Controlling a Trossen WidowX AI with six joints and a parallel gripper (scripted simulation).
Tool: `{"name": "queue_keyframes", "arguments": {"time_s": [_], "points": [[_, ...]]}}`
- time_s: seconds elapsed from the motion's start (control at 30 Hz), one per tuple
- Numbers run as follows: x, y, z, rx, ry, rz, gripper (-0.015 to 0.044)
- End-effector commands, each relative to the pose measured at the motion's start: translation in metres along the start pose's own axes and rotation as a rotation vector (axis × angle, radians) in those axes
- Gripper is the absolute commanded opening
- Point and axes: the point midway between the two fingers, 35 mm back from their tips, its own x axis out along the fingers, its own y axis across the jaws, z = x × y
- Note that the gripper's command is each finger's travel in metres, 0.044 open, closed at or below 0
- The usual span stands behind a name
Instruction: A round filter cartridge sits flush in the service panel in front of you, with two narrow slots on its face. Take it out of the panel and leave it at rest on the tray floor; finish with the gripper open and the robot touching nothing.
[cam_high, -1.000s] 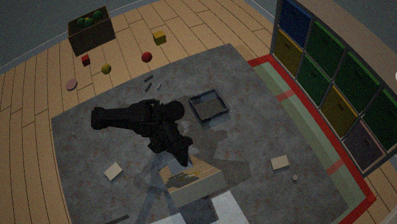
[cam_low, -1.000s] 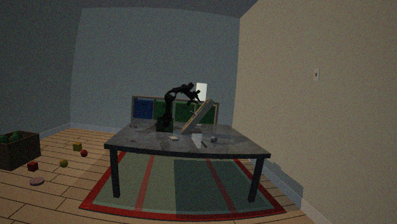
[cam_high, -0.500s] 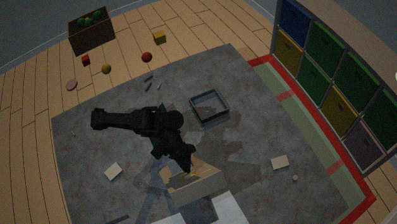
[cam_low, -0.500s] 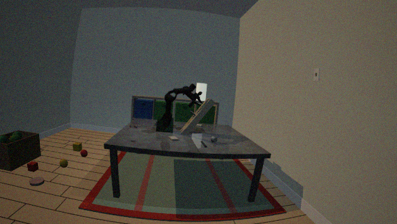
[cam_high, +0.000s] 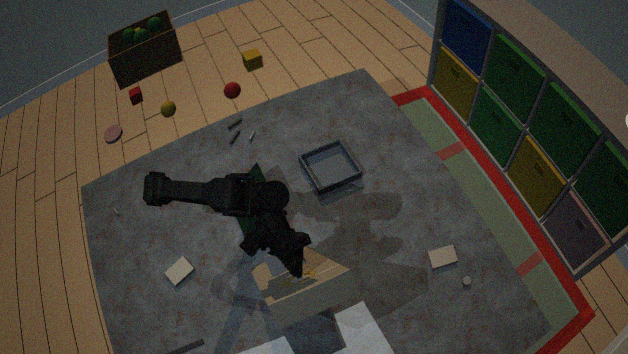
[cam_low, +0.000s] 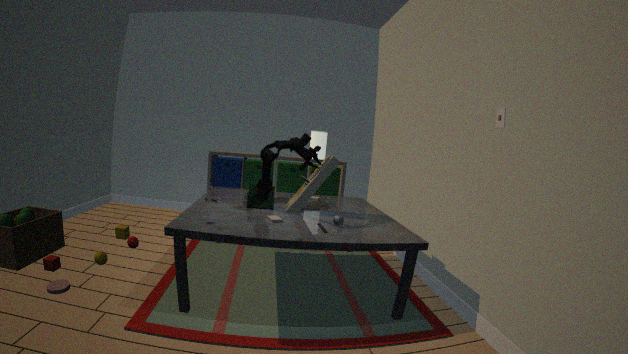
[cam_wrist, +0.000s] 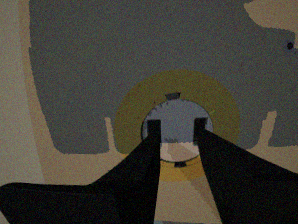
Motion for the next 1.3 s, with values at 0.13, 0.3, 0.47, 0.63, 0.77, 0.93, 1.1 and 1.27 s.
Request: {"name": "queue_keyframes", "arguments": {"time_s": [0.13,0.3,0.47,0.63,0.77,0.93,1.1,1.27], "points": [[0.0,0.001,-0.001,-0.003,0.003,0.002,0.0114],[0.0,0.001,-0.001,-0.003,0.003,0.002,0.0114],[0.001,0.001,-0.001,-0.003,0.003,0.002,0.0114],[0.003,0.001,-0.001,-0.003,0.003,0.002,0.0114],[0.003,0.001,-0.001,-0.003,0.003,0.002,0.0114],[0.005,0.001,-0.001,-0.003,0.003,0.002,0.0114],[0.007,0.001,-0.001,-0.003,0.003,0.002,0.0114],[0.012,0.001,-0.001,-0.003,0.002,0.002,0.0114]]}}
